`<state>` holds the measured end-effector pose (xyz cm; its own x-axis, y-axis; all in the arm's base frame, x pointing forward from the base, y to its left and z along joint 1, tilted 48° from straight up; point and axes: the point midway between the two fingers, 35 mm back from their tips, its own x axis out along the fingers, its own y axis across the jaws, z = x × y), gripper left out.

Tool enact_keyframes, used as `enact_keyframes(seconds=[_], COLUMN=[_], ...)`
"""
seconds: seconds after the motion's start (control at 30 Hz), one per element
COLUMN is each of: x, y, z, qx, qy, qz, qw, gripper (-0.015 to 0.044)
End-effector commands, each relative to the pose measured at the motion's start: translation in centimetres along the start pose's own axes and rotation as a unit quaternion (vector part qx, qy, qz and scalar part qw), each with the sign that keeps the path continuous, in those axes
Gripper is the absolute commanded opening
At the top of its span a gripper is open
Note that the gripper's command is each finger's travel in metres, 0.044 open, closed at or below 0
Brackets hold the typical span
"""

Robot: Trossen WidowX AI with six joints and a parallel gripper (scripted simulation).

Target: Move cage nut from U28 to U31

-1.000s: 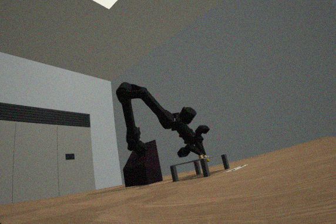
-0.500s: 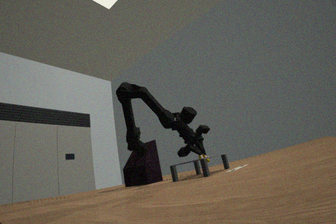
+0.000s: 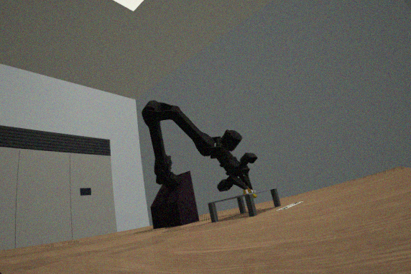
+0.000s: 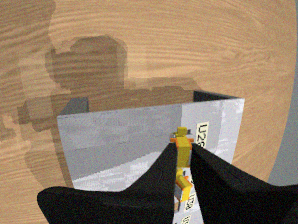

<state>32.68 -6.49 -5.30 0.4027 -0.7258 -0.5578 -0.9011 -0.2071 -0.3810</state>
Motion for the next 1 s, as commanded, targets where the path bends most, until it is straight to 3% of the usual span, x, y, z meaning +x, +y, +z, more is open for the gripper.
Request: enact_keyframes(seconds=[0.0,0.97], x=[0.00,0.03], y=[-0.10,-0.39], z=[-0.02,-0.13], qx=[0.003,0.003], qy=[0.001,0.001], qz=[0.000,0.011], qw=[1.000,1.000], gripper=[0.0025,0.0025])
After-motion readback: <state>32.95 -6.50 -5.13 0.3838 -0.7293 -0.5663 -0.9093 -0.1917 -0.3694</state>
